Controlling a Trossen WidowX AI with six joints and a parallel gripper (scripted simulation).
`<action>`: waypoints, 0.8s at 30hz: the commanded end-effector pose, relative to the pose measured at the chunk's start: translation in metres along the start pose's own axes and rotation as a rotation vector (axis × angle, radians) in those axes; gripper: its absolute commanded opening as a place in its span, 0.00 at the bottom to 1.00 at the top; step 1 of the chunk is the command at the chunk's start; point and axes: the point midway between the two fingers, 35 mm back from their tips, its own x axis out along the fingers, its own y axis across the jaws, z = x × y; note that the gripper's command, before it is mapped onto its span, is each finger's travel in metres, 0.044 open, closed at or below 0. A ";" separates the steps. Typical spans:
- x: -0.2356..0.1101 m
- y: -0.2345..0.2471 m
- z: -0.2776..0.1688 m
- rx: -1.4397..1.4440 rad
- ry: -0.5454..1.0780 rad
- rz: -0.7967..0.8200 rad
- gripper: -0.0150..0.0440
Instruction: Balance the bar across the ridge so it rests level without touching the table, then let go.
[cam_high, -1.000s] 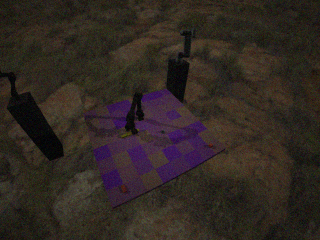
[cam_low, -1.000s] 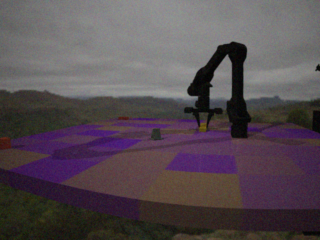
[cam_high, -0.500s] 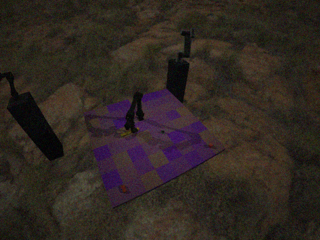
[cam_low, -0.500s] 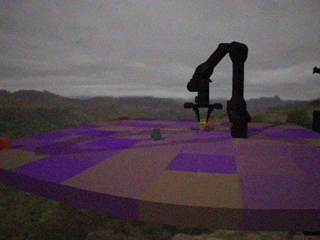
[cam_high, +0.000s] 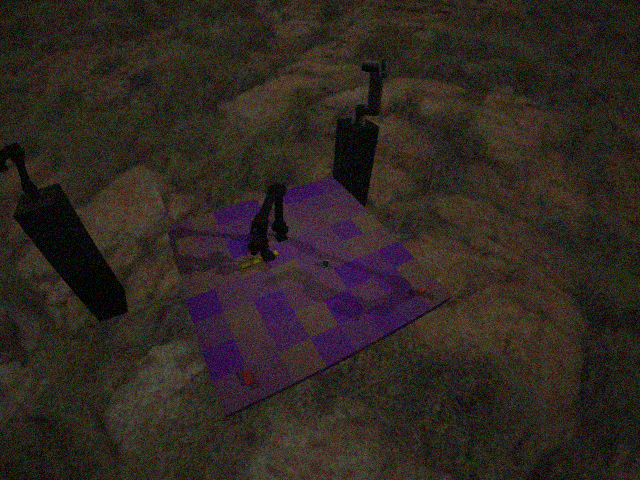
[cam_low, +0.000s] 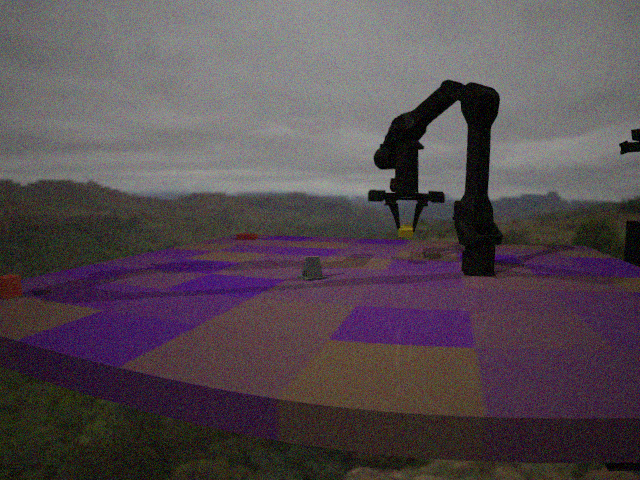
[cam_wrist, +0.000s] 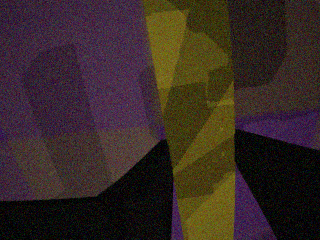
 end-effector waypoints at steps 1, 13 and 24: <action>-0.013 -0.001 0.000 -0.004 -0.006 0.001 0.25; -0.030 0.007 -0.006 -0.029 -0.006 0.002 0.25; -0.032 0.036 -0.021 -0.103 -0.004 0.004 0.25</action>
